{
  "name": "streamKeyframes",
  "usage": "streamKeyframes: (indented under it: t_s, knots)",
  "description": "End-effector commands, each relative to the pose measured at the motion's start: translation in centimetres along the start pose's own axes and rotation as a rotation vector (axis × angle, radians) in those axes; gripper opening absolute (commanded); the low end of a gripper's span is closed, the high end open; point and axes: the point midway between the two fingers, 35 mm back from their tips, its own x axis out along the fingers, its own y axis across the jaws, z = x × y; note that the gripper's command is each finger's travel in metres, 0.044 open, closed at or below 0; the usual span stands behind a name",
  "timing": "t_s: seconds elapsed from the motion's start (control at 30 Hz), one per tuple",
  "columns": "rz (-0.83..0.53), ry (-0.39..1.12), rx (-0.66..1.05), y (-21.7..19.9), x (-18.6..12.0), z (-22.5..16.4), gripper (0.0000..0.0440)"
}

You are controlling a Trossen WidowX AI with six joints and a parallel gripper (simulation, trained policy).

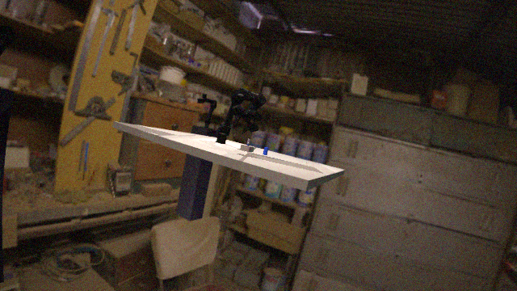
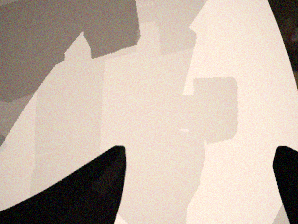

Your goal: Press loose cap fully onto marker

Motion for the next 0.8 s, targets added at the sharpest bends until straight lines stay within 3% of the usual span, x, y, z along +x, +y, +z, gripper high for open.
streamKeyframes:
  t_s: [0.0, 0.77]
  knots:
    - [0.037, 0.000, 0.006, 1.6, -0.4, 0.3, 0.0311]
    - [0.235, 0.022, 0.018, 10.6, -4.6, 1.1, 0.0313]
